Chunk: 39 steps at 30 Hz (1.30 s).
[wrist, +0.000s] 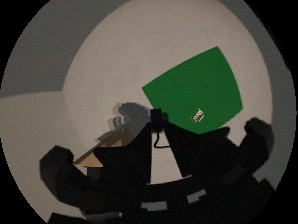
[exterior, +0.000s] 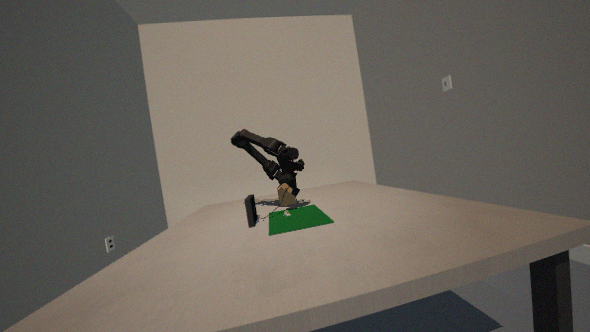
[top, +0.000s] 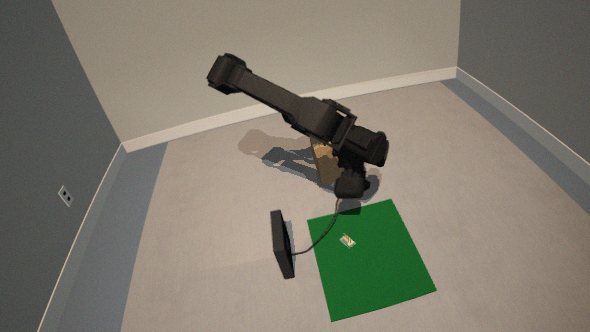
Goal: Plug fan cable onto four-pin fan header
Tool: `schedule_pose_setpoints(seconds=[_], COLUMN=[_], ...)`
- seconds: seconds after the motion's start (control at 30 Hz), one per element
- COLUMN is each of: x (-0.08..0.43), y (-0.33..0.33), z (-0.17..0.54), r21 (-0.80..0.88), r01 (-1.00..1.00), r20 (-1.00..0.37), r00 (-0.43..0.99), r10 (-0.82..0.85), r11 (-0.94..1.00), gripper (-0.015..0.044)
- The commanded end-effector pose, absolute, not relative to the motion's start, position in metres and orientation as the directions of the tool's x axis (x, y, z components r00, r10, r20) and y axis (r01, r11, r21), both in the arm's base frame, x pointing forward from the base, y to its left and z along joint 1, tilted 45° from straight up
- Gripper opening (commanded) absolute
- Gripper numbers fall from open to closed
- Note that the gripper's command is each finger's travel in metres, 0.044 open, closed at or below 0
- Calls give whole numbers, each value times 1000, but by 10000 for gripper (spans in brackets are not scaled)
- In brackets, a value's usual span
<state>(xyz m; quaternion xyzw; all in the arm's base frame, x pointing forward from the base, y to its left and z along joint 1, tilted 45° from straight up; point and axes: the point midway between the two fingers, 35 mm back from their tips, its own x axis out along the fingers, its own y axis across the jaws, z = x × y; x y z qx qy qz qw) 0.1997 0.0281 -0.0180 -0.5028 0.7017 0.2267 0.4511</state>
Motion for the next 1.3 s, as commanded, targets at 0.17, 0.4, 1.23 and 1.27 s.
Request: schedule_pose_setpoints(seconds=[0.17,0.4,1.23,1.27], x=[193,190,190,190], y=[23,21,16,16], z=[-23,-26,-24,-23], r21=[-45,7,2,-5], r01=[-907,-907,-936,-937], r20=[-925,-962,-989,-986], r00=[-121,-121,51,63], r10=[-361,-244,142,154], r11=[418,422,352,348], gripper=[0,0,0,0])
